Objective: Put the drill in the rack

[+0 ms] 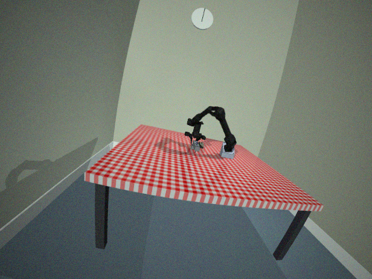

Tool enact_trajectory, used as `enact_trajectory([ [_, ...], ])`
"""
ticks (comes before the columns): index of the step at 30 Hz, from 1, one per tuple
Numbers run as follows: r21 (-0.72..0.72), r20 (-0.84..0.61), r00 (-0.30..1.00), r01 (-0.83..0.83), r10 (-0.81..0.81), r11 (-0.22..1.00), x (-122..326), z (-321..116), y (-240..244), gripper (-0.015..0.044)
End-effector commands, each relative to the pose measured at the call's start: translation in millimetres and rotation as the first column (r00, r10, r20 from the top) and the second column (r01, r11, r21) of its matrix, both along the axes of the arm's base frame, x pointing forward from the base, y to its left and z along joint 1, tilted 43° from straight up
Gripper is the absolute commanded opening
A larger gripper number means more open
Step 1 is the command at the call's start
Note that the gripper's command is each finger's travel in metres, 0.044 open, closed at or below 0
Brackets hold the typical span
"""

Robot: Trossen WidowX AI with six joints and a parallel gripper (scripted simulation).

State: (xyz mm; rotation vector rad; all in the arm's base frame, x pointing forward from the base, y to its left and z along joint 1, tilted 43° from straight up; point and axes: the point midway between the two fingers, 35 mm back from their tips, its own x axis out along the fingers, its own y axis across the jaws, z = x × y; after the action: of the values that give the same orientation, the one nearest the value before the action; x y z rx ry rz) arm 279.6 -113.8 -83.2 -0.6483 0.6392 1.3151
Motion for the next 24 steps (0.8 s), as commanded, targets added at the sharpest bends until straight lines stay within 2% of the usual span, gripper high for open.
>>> enact_trajectory([
  [1,0.000,0.000,1.000,0.000,0.000,1.000,0.1,0.0,0.0,0.0046],
  [8,0.000,0.000,1.000,0.000,0.000,1.000,0.1,0.0,0.0,0.0000],
  [24,0.007,-0.004,1.000,0.004,-0.004,1.000,-3.4,0.3,-3.7,0.0000],
])
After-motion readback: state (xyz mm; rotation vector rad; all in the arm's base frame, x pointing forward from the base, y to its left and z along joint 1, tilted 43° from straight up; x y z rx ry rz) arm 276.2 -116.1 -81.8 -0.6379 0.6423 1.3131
